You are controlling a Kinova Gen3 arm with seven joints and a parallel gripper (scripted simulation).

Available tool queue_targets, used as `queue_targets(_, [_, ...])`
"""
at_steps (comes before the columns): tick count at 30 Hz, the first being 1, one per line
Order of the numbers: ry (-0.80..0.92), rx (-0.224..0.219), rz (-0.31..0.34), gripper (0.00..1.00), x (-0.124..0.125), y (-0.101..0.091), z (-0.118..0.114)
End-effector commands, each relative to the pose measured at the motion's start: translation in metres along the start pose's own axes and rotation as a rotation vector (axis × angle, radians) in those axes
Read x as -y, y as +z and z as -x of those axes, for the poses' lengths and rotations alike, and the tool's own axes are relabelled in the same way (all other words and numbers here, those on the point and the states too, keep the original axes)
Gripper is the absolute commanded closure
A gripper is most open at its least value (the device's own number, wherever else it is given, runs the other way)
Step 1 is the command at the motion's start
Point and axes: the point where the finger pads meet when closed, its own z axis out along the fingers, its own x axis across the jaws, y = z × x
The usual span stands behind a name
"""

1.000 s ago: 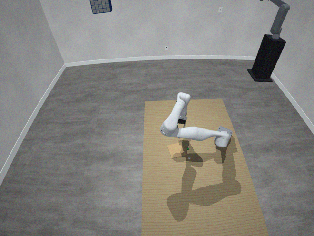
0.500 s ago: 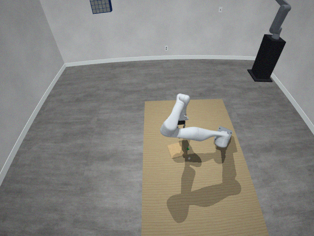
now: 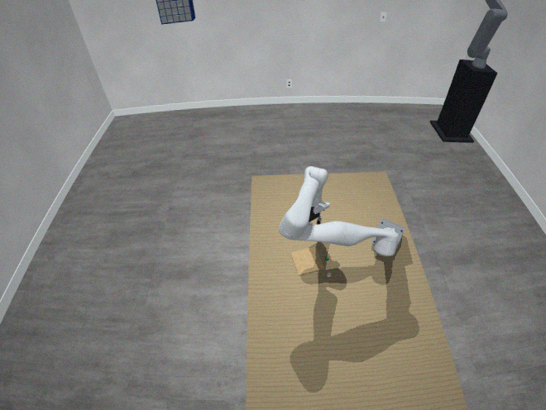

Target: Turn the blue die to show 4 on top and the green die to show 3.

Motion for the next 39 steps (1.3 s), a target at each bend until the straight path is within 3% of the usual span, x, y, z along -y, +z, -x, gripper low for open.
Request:
queue_targets(1, [-0.083,-0.004,0.003,0.00,0.000,0.002,-0.003])
queue_targets(10, [-0.418,-0.003,0.004,0.00,0.000,0.012,-0.005])
queue_targets(22, [-0.683,-0.002,0.005,0.00,-0.002,0.019,-0.007])
queue_targets(39, [-0.807,-0.001,0.005,0.00,-0.003,0.023,-0.009])
